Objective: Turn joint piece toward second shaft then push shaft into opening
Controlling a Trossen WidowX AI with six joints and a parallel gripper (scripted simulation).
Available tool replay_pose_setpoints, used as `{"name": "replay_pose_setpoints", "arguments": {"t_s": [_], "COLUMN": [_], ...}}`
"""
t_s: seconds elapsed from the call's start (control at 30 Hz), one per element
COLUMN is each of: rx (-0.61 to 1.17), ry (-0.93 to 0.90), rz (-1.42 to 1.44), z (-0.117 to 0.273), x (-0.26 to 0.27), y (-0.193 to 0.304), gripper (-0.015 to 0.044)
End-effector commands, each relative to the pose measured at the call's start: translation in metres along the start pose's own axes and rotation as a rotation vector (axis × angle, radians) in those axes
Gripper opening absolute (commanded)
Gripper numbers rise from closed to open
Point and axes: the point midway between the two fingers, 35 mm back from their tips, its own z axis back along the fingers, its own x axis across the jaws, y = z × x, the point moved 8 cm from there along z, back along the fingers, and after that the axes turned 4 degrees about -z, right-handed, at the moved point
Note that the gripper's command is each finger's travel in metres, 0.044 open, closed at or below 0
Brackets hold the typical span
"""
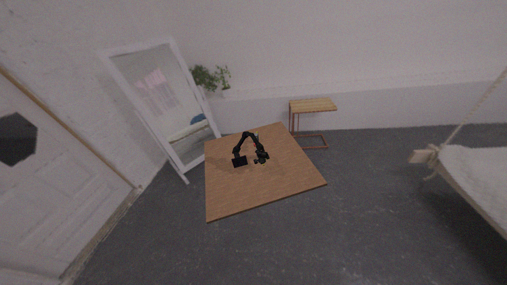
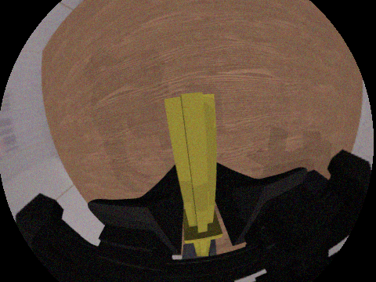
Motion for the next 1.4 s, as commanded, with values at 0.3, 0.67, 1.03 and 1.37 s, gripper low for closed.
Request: {"name": "replay_pose_setpoints", "arguments": {"t_s": [0.3, 0.67, 1.03, 1.37], "rx": [-0.001, -0.003, -0.002, -0.001], "ry": [0.052, 0.121, 0.137, 0.139], "rz": [-0.002, -0.003, -0.004, -0.004], "z": [-0.001, -0.002, -0.002, -0.002], "x": [0.004, 0.008, 0.008, 0.007], "y": [0.006, 0.023, 0.04, 0.056], "gripper": [0.0, 0.0, 0.0, 0.0]}}
